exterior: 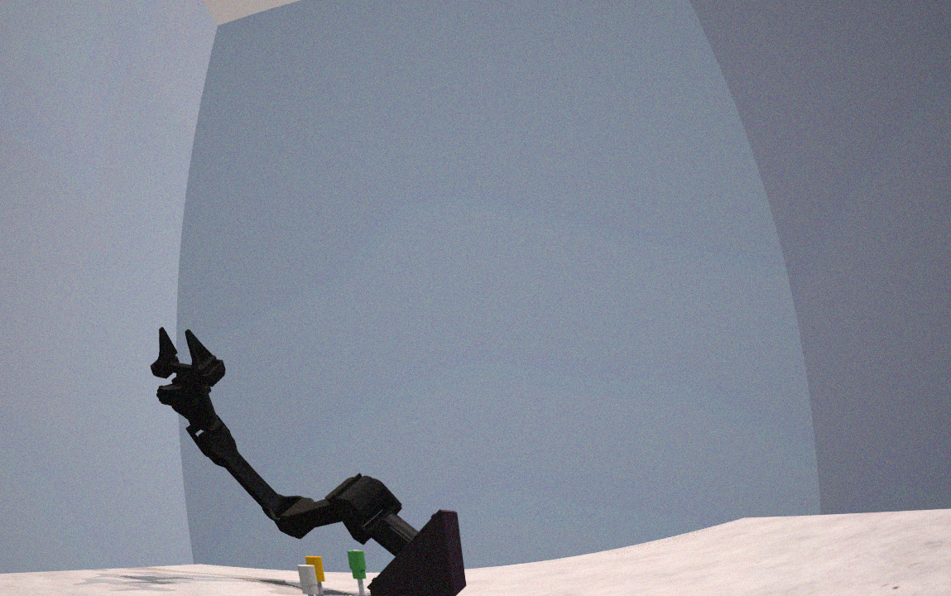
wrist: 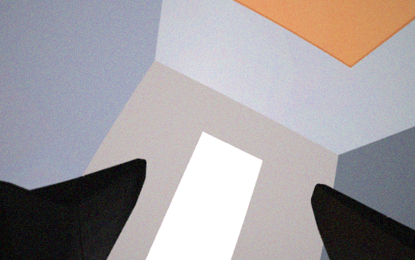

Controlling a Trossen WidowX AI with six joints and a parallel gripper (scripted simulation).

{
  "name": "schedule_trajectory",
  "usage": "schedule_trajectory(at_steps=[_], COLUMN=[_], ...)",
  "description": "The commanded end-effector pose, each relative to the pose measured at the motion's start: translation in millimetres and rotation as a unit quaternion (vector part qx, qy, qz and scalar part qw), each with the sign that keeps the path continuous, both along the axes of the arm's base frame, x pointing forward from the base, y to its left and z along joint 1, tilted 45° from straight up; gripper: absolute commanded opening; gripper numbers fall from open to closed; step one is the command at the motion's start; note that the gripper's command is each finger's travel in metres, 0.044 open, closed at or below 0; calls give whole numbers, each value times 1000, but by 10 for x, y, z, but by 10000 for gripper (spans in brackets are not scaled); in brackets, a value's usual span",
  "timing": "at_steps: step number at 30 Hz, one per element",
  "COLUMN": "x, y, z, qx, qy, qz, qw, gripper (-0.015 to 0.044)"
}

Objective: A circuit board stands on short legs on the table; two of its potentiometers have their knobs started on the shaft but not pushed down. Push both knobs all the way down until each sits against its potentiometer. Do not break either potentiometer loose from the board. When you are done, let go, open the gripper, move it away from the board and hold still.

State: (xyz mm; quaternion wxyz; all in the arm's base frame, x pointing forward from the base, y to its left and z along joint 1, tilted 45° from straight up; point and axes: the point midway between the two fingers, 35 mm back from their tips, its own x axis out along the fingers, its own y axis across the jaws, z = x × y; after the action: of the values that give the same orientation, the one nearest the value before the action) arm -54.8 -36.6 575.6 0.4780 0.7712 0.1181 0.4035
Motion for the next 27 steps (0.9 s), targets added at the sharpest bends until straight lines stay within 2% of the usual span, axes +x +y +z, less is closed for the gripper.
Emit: schedule_trajectory(at_steps=[1, 15, 27], x=[17, 1376, 2398], y=[11, 865, 1510], z=[0, -305, -1039], qx=[-1, -106, -222], qy=[2, 187, 325], qz=[-1, -58, -97], qw=[1000, 975, 914], gripper=[374, 6, 0])
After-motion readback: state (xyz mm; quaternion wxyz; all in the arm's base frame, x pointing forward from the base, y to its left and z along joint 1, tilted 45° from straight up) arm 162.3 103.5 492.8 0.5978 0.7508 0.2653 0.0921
